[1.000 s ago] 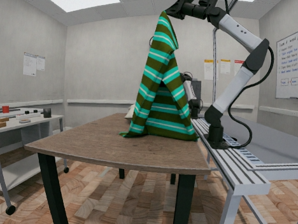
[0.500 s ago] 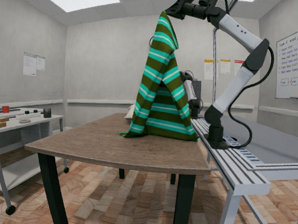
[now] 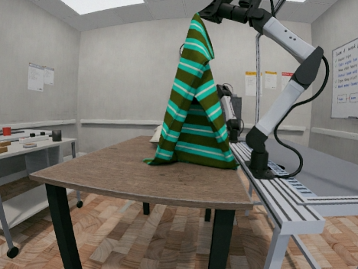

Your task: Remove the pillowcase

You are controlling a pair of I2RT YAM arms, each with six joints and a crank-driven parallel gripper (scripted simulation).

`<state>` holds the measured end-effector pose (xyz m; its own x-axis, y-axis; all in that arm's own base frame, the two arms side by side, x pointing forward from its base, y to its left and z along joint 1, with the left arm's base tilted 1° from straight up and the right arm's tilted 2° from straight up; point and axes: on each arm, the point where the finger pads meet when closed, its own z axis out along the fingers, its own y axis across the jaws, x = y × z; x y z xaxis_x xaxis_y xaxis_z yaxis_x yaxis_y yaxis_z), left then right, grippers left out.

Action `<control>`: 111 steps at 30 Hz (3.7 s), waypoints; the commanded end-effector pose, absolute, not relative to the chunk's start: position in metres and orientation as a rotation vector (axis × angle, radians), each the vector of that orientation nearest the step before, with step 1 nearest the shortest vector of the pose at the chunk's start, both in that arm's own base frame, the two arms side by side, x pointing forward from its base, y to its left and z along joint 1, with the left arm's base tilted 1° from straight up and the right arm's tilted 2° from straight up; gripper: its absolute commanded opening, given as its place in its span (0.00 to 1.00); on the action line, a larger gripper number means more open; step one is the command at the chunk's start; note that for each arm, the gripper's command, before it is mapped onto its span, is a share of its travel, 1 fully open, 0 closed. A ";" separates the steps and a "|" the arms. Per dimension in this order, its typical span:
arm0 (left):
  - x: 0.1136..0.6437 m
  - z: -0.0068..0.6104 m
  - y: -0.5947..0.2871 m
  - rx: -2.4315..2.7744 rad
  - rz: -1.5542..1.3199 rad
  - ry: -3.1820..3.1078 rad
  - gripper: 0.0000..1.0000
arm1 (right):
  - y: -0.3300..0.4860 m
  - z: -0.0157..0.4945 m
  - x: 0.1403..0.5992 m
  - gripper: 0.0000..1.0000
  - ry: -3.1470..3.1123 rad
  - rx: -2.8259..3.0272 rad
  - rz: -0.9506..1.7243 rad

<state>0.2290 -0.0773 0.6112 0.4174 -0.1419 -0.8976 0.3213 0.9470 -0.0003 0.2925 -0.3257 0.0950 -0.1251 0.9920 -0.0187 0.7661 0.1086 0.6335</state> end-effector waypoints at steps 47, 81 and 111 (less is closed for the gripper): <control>0.233 0.610 -0.079 0.185 -0.290 1.102 0.01 | -0.233 0.198 0.331 0.63 2.044 0.966 0.161; 0.233 0.610 -0.079 0.185 -0.290 1.102 0.01 | -0.065 0.329 0.375 0.63 1.674 0.146 -0.073; 0.246 0.650 -0.087 0.230 -0.440 0.964 0.01 | -0.001 0.378 0.384 0.63 1.516 -0.003 -0.017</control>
